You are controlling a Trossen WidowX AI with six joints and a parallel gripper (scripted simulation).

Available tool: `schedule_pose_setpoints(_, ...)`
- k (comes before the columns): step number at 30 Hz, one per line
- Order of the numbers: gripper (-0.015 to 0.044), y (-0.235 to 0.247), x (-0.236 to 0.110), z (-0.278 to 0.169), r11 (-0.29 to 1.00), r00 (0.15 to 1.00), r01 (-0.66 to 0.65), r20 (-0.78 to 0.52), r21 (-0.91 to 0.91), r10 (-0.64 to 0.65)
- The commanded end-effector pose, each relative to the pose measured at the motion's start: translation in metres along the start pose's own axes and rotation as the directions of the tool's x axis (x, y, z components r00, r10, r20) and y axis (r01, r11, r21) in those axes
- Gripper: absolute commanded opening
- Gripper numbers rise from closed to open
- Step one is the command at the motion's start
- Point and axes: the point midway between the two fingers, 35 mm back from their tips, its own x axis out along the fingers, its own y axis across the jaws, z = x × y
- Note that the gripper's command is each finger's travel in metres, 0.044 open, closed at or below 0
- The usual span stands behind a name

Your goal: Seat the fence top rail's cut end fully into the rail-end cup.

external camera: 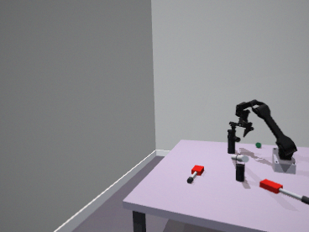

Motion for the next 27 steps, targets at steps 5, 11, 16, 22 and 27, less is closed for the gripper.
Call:
schedule_pose_setpoints(5, 0.044, -0.001, 0.016, 0.0, 1.0, 1.0, -0.001, 0.0, -0.015, 0.001)
schedule_pose_setpoints(11, 0.044, -0.001, 0.026, 0.0, 1.0, 1.0, -0.005, -0.002, -0.027, 0.005)
schedule_pose_setpoints(16, 0.044, -0.001, 0.034, 0.0, 0.999, 1.0, -0.008, -0.005, -0.036, 0.008)
schedule_pose_setpoints(22, 0.044, -0.001, 0.044, 0.0, 0.999, 1.0, -0.011, -0.007, -0.048, 0.011)
schedule_pose_setpoints(27, 0.044, -0.001, 0.052, 0.001, 0.998, 1.0, -0.014, -0.009, -0.058, 0.013)
